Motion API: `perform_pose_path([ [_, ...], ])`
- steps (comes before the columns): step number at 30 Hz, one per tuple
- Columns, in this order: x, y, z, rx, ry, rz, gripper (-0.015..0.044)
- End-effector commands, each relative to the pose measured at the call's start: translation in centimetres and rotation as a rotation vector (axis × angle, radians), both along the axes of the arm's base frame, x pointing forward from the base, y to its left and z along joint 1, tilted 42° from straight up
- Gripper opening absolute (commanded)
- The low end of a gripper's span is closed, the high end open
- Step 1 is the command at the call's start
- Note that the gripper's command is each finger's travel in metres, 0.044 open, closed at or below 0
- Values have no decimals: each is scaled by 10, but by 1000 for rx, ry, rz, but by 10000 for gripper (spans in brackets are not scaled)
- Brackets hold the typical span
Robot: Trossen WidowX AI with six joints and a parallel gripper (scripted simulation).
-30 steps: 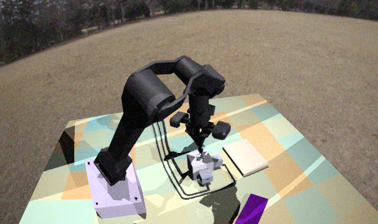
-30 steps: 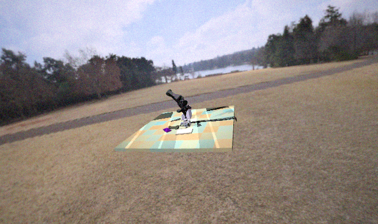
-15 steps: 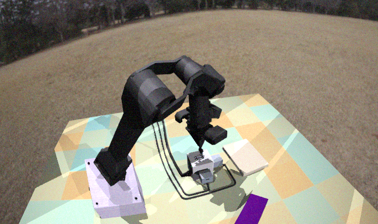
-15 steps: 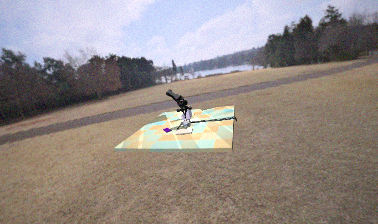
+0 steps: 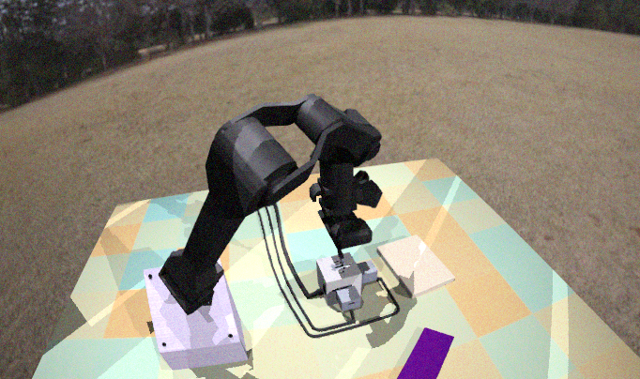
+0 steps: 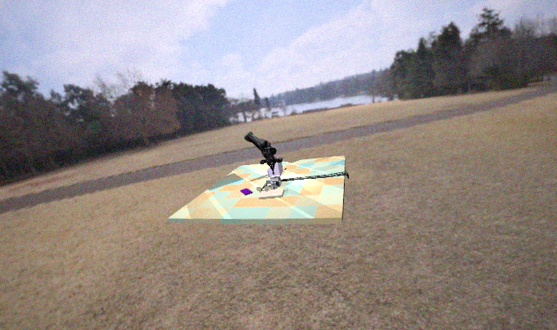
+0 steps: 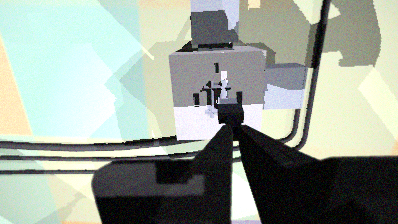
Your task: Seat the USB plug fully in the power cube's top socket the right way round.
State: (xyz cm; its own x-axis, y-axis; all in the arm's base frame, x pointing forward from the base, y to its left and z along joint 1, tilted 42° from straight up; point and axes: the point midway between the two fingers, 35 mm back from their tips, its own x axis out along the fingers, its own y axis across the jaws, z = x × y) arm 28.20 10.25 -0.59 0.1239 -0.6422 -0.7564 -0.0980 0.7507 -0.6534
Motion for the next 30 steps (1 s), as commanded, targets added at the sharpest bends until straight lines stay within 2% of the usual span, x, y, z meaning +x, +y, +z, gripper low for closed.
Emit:
perform_pose_path([
  [1, 0, 0, 0, 13, -70, -83, 0],
  [30, 0, 0, 0, 107, -557, -658, 0],
])
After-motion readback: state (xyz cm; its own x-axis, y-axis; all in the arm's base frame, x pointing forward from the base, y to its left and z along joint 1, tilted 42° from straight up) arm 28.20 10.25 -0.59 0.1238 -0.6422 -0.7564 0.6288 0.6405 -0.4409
